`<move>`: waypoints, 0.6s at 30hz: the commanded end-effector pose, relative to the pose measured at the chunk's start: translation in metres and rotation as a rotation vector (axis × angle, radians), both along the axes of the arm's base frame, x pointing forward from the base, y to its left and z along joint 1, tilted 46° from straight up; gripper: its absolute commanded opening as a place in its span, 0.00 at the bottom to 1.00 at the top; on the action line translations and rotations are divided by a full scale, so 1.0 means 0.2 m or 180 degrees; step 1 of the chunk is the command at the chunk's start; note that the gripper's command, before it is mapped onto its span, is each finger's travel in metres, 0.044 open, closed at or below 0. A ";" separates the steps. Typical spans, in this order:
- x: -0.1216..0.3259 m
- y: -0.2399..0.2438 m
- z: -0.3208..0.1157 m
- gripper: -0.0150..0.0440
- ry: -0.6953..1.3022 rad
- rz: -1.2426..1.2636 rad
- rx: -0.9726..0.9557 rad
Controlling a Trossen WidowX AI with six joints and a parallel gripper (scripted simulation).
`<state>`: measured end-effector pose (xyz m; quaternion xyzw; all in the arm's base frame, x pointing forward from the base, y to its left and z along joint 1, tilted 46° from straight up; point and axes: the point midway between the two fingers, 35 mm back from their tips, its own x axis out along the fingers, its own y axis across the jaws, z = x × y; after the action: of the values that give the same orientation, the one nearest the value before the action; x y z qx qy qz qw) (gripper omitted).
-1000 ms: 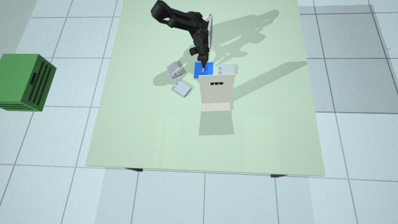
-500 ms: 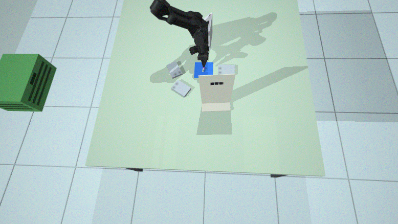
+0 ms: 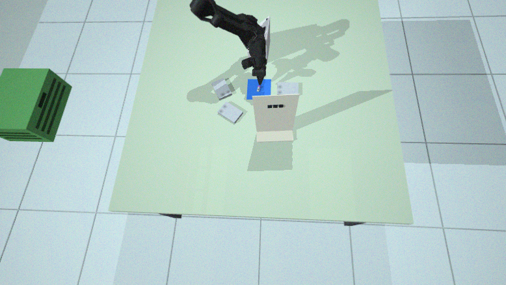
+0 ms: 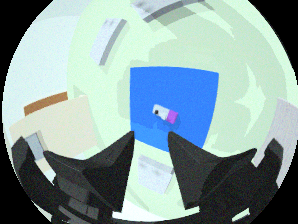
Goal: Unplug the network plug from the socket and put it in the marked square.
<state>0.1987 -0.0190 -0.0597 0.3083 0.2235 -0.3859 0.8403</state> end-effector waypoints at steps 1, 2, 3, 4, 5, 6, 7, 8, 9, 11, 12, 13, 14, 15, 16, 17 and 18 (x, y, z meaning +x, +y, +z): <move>0.01 0.02 0.00 0.52 -0.0023 -0.0016 0.0017; 0.01 0.02 0.01 0.52 -0.0022 -0.0016 0.0019; 0.01 0.02 0.01 0.52 -0.0021 -0.0017 0.0020; 0.01 0.02 0.01 0.52 -0.0020 -0.0017 0.0022; 0.01 0.03 0.01 0.52 -0.0019 -0.0018 0.0023; 0.01 0.03 0.01 0.52 -0.0018 -0.0018 0.0025; 0.01 0.03 0.01 0.52 -0.0018 -0.0019 0.0026; 0.01 0.04 0.01 0.52 -0.0017 -0.0019 0.0028; 0.01 0.04 0.01 0.52 -0.0016 -0.0020 0.0029; 0.01 0.04 0.01 0.52 -0.0014 -0.0021 0.0032; 0.01 0.05 0.01 0.52 -0.0014 -0.0021 0.0033; 0.01 0.05 0.01 0.52 -0.0013 -0.0022 0.0034; 0.02 0.05 0.01 0.52 -0.0012 -0.0022 0.0035; 0.02 0.05 0.02 0.52 -0.0012 -0.0023 0.0037; 0.02 0.06 0.02 0.52 -0.0011 -0.0023 0.0038; 0.02 0.06 0.02 0.52 -0.0010 -0.0024 0.0039; 0.02 0.06 0.02 0.52 -0.0010 -0.0024 0.0040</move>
<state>0.1998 -0.0091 -0.0575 0.3111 0.2266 -0.3871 0.8379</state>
